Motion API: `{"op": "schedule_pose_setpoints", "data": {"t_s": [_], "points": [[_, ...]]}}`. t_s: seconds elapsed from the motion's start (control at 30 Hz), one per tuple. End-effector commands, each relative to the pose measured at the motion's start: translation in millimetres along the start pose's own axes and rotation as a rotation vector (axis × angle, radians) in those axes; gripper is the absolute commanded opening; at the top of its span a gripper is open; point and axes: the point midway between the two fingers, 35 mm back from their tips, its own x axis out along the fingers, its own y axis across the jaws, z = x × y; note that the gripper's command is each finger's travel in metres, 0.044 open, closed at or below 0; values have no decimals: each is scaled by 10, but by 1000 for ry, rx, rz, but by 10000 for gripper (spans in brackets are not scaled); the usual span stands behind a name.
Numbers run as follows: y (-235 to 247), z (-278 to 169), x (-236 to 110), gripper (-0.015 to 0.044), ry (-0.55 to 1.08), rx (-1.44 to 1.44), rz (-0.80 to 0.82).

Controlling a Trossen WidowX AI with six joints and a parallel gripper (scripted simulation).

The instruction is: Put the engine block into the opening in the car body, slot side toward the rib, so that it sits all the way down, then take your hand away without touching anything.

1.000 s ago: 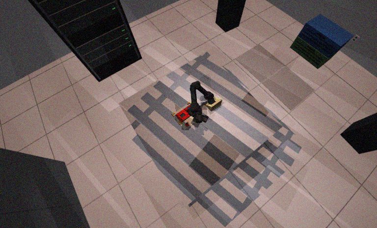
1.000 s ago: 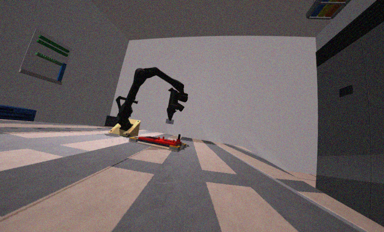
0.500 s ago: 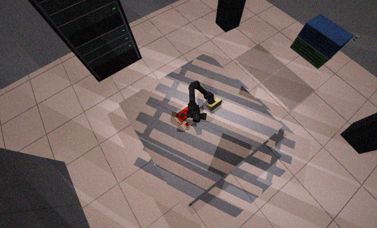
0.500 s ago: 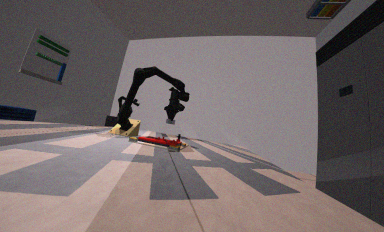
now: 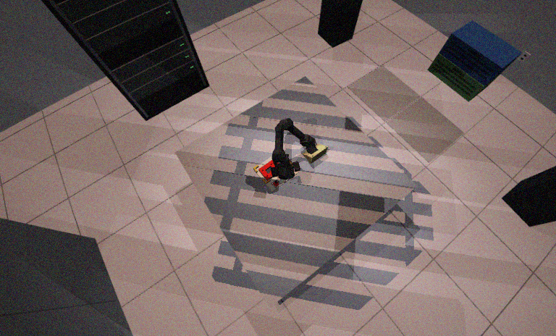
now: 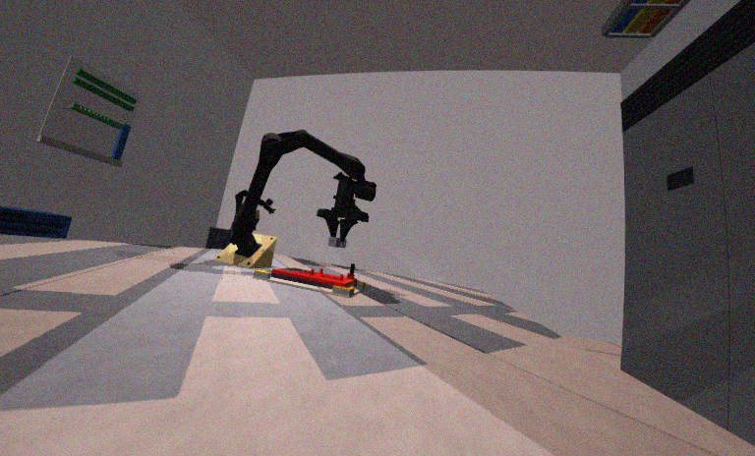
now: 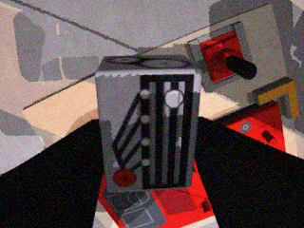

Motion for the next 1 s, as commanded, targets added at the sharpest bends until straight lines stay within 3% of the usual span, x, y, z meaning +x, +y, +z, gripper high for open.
{"op": "schedule_pose_setpoints", "data": {"t_s": [0.0,0.97], "points": [[-71,-48,12,0,-7,-83,-5],[-522,-427,236,0,-5,-898,-13]]}}
